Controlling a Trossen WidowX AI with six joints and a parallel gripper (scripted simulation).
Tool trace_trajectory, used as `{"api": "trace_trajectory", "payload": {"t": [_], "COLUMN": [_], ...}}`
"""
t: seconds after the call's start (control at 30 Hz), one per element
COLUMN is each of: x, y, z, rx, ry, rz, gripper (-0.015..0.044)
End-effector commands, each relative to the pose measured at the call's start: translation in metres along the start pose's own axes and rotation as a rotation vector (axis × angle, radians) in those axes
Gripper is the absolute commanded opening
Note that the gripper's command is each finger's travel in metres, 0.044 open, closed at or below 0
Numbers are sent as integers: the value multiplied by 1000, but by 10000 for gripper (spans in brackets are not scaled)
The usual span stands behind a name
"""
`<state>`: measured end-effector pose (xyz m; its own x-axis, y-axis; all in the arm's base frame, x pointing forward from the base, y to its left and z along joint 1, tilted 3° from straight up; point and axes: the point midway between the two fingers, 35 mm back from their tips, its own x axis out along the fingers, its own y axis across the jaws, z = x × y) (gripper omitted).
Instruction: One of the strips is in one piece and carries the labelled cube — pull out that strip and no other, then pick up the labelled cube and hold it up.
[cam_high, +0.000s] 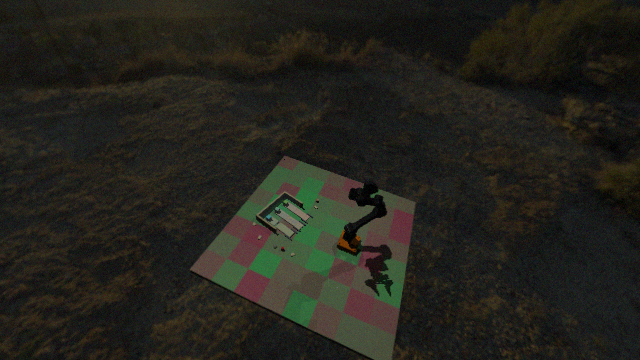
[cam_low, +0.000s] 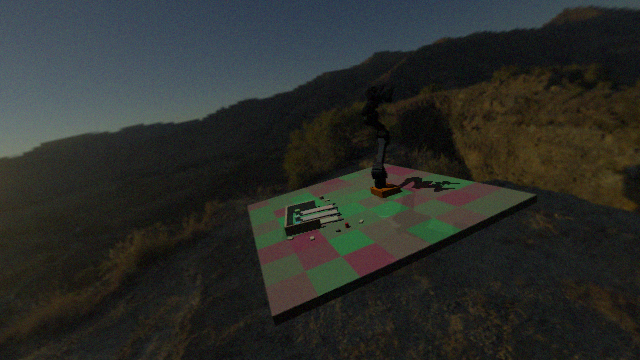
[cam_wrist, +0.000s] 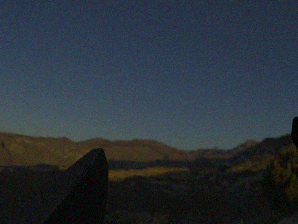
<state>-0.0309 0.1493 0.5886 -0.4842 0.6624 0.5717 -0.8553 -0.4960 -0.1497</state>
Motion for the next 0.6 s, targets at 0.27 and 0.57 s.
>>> {"api": "trace_trajectory", "payload": {"t": [0.27,0.57], "x": [-34,-129], "y": [-107,-210], "z": [-39,-97], "rx": [9,-13], "ry": [16,140], "rz": [-410,-932], "gripper": [400,400]}}
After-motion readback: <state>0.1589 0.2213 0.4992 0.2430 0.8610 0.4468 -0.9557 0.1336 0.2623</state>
